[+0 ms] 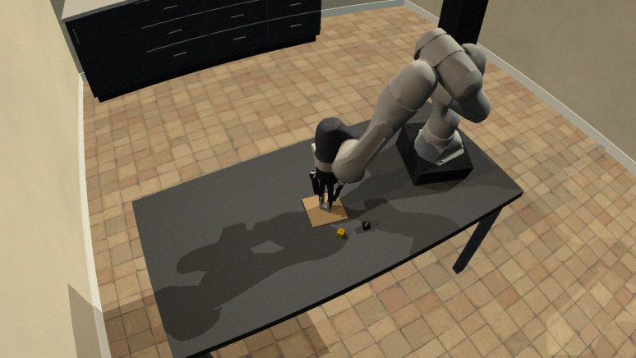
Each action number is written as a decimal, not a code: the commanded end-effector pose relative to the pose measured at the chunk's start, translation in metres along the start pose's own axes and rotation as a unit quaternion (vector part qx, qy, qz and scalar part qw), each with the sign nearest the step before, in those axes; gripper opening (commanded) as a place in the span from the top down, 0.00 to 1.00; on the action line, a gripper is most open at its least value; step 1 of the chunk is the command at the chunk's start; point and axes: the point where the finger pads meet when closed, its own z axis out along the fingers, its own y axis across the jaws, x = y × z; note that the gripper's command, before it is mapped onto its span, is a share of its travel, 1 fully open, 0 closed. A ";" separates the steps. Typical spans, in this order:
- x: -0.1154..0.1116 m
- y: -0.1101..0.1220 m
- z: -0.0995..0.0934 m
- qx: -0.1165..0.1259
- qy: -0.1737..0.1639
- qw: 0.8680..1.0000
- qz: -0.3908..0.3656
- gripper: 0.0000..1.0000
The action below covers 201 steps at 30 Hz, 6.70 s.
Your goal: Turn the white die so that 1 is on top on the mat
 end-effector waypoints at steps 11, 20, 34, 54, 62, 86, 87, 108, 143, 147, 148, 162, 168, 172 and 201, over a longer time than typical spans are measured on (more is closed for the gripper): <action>-0.001 -0.001 0.000 0.002 -0.001 1.000 -0.002 0.87; -0.001 -0.001 0.000 0.002 -0.001 1.000 -0.002 0.87; -0.001 -0.001 -0.001 0.002 -0.001 1.000 -0.002 0.87; -0.001 -0.001 -0.096 0.002 -0.001 1.000 -0.002 0.87; -0.001 -0.001 -0.100 0.002 -0.001 1.000 -0.002 0.87; -0.007 -0.002 -0.087 0.005 -0.075 0.996 0.048 0.87; -0.007 -0.002 -0.086 0.003 -0.092 0.995 0.047 0.87; 0.001 -0.001 -0.083 0.010 -0.231 0.972 0.047 0.87; 0.011 0.000 -0.076 0.023 -0.493 0.869 0.041 0.87; 0.013 0.000 -0.076 0.026 -0.514 0.857 0.041 0.87; 0.013 0.000 -0.076 0.026 -0.515 0.856 0.041 0.87; 0.013 0.000 -0.064 0.026 -0.515 0.856 0.041 0.87; 0.013 0.000 -0.045 0.026 -0.515 0.856 0.041 0.87; 0.013 0.000 -0.038 0.026 -0.515 0.856 0.041 0.87; 0.013 -0.001 -0.005 0.026 -0.515 0.856 0.041 0.87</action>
